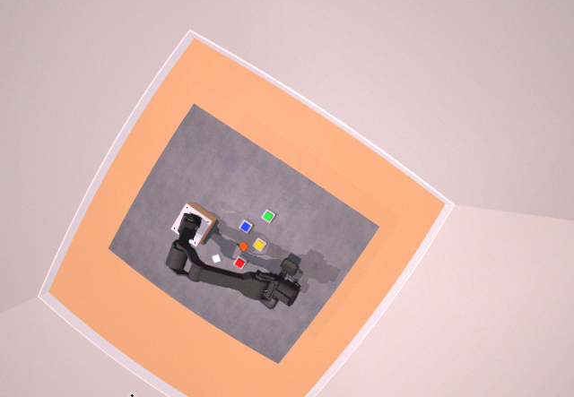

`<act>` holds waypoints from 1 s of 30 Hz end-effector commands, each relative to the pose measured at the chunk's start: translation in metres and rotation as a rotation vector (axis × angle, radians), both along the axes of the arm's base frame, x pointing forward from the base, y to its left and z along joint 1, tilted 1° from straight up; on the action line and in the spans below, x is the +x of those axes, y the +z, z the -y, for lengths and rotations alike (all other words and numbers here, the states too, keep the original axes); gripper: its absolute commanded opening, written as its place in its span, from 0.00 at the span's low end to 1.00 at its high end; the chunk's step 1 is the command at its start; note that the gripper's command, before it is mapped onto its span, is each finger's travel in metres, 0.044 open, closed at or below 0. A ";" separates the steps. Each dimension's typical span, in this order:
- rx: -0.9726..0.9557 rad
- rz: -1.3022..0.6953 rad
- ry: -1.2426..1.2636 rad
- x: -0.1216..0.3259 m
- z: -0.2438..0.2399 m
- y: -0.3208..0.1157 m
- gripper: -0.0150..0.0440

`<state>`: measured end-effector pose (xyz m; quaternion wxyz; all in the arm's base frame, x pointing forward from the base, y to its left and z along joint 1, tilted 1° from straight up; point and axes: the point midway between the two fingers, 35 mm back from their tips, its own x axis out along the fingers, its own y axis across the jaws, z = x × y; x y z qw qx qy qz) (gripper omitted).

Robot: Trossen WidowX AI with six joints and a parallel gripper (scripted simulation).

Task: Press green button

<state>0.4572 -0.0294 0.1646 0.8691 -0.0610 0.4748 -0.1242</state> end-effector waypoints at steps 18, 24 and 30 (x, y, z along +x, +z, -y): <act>0.323 -0.495 -0.053 -0.162 -0.188 -0.077 0.89; 0.323 -0.495 -0.053 -0.159 -0.188 -0.135 0.62; 0.323 -0.495 -0.053 -0.159 -0.188 -0.135 0.35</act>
